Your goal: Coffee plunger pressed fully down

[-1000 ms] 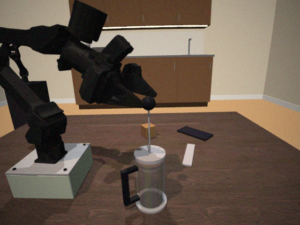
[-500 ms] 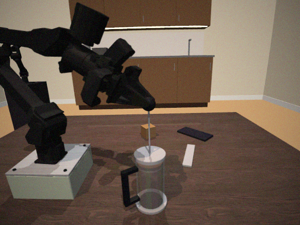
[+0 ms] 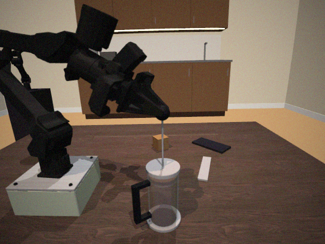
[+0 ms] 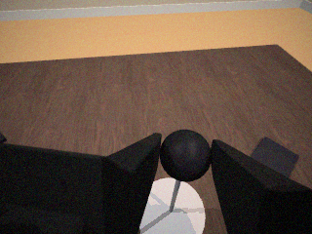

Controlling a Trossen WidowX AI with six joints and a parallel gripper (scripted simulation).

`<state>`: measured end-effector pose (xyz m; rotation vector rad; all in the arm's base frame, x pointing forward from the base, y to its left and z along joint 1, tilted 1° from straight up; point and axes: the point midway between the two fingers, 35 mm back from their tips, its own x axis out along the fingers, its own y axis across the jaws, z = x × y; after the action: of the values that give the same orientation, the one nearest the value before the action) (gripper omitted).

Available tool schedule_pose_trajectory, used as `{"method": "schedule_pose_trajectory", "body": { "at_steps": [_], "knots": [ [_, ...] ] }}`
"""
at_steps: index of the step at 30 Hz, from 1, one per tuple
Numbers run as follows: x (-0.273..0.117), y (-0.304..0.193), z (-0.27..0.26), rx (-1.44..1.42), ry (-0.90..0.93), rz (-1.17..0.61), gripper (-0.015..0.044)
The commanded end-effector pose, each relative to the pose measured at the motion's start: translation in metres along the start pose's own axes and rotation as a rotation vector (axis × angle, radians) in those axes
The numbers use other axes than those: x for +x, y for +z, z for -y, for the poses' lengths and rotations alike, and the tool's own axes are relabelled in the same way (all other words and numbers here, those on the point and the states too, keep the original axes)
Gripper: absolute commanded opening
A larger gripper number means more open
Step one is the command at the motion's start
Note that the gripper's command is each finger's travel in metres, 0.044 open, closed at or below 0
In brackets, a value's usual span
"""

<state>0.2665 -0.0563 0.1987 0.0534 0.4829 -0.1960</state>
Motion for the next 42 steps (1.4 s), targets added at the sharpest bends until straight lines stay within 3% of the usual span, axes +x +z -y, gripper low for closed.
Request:
{"method": "schedule_pose_trajectory", "body": {
  "at_steps": [1,42],
  "knots": [
    [0.006,-0.009,0.000,0.003,-0.001,-0.013,0.0118],
    [0.050,-0.061,0.000,0.003,-0.001,-0.012,0.0118]
  ]
}}
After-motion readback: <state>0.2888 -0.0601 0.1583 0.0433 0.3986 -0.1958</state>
